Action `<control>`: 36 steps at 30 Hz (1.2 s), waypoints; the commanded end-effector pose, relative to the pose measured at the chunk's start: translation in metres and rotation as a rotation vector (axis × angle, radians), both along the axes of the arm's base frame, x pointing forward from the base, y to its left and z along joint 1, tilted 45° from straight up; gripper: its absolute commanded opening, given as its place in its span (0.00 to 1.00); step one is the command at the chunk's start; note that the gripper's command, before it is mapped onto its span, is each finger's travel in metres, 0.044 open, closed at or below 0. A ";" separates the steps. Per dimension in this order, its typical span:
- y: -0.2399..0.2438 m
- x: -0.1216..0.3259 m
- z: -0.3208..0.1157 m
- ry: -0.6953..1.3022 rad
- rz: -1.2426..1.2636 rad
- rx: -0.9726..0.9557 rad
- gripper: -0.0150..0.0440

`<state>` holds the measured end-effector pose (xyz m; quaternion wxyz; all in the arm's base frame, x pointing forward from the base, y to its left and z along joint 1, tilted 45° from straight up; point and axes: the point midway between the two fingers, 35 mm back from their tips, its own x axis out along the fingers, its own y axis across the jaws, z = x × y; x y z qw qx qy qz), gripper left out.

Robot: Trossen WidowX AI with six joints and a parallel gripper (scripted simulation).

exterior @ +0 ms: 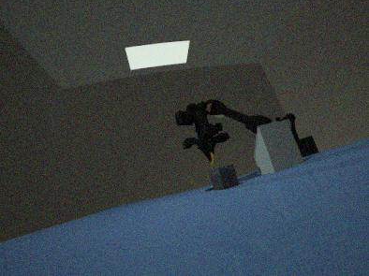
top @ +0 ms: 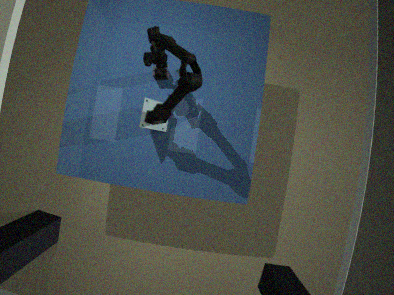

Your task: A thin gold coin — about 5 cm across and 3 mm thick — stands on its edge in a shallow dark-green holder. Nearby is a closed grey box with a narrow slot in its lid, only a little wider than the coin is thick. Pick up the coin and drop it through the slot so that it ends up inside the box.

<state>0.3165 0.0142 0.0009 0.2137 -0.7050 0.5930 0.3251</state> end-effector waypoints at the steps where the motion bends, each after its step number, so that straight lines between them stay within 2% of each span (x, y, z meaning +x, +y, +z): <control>1: 0.005 -0.006 -0.009 0.009 -0.005 -0.001 0.25; 11: 0.019 -0.017 -0.025 0.009 -0.006 -0.006 0.25; 36: 0.018 -0.017 -0.028 0.011 0.010 -0.005 0.25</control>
